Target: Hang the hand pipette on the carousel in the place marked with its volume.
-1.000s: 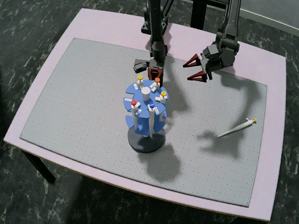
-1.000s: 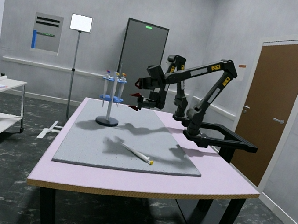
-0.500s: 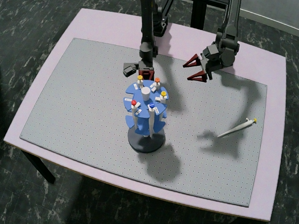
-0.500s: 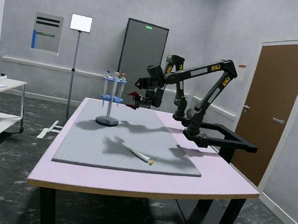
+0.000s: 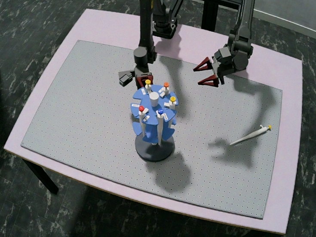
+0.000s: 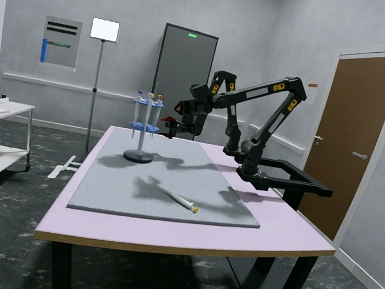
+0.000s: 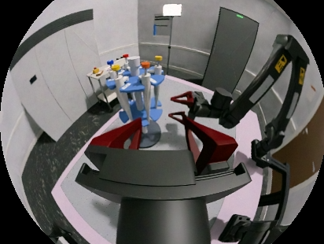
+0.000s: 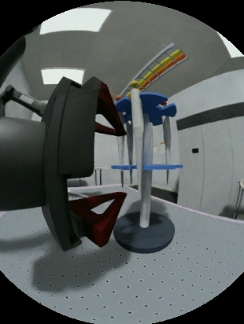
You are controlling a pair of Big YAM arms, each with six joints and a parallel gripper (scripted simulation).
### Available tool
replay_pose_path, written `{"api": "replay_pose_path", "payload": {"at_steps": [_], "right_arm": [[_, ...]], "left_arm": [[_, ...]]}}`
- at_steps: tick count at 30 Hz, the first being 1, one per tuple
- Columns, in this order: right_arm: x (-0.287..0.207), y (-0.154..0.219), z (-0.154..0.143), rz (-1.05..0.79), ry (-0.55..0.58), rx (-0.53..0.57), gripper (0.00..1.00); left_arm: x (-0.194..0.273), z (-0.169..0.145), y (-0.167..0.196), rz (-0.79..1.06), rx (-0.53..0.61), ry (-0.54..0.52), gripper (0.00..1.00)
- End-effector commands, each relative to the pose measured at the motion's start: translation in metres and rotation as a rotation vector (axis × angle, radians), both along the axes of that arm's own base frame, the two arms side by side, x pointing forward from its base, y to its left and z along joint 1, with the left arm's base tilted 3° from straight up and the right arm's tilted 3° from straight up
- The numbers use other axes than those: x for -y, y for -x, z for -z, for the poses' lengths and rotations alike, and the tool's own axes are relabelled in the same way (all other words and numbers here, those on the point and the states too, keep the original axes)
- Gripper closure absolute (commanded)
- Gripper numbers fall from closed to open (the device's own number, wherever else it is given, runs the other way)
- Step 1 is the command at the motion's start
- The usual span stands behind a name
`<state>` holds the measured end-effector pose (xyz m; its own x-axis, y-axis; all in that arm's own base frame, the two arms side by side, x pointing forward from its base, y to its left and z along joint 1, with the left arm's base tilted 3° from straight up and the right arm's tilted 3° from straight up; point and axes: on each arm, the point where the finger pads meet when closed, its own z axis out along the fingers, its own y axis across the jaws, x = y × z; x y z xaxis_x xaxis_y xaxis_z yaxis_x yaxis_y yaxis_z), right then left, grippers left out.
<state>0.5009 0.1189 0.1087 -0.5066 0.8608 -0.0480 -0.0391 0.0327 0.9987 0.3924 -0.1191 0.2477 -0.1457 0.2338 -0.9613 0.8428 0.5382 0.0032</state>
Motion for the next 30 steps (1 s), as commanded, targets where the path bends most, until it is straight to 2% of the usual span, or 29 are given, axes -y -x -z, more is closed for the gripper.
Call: {"api": "replay_pose_path", "payload": {"at_steps": [1,8,28,30], "right_arm": [[0.018,-0.023,0.000,-0.049,0.003,0.000,0.14],[0.026,-0.034,-0.001,-0.142,0.013,0.002,0.14],[-0.001,-0.050,-0.003,-0.177,0.015,0.007,0.14],[-0.004,-0.052,-0.004,-0.177,0.015,0.009,0.16]], "left_arm": [[-0.003,-0.022,-0.010,-0.002,0.060,-0.010,0.35],[-0.003,-0.022,-0.010,-0.002,0.060,-0.010,0.35],[-0.003,-0.022,-0.010,-0.002,0.060,-0.010,0.35],[-0.003,-0.022,-0.010,-0.002,0.060,-0.010,0.35]]}}
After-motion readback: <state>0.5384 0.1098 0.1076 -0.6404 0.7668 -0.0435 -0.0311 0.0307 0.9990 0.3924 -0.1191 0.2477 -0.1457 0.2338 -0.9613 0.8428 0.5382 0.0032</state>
